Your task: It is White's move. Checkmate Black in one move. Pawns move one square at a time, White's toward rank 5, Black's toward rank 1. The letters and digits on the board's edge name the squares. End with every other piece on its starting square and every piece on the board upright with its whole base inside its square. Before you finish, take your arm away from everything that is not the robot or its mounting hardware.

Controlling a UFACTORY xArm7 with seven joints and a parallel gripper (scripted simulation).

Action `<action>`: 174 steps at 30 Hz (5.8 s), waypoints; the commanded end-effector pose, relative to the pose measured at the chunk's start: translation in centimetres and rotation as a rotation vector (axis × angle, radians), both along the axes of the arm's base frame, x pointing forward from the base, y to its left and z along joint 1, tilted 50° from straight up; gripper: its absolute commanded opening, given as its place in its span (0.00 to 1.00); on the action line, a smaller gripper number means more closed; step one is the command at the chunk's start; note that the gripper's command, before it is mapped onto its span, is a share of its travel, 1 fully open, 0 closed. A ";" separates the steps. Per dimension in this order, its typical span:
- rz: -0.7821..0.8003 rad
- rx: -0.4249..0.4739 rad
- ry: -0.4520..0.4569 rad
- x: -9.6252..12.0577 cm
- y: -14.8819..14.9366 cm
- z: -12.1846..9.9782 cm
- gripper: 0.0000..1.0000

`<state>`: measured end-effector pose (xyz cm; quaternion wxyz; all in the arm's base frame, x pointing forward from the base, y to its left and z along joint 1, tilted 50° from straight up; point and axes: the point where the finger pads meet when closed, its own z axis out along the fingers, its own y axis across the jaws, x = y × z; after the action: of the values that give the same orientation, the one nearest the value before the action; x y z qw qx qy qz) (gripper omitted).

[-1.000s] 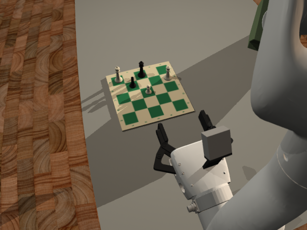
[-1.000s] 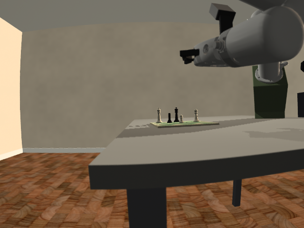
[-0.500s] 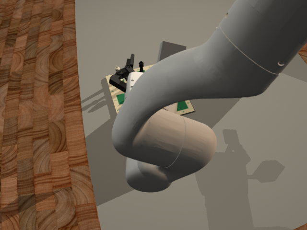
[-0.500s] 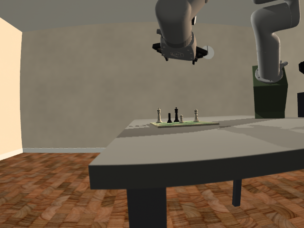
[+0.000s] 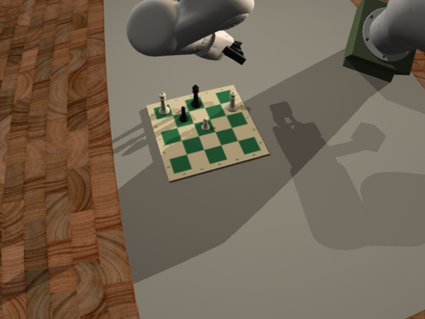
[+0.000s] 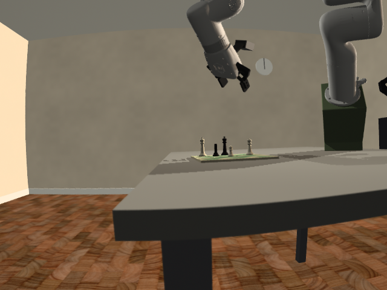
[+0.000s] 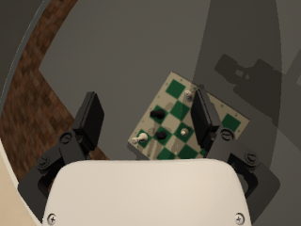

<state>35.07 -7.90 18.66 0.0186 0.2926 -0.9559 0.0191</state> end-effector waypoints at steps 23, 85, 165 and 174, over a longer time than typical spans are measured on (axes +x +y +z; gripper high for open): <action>-0.475 0.870 -0.290 -1.2 3.7 -6.8 1.00; -0.485 0.889 -0.297 0.3 6.2 -8.9 0.42; -0.486 0.889 -0.297 2.5 9.6 -12.3 0.42; -0.486 0.889 -0.297 2.5 9.6 -12.3 0.42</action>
<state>37.47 1.84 6.35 -0.2384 0.0372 -0.9041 -0.3526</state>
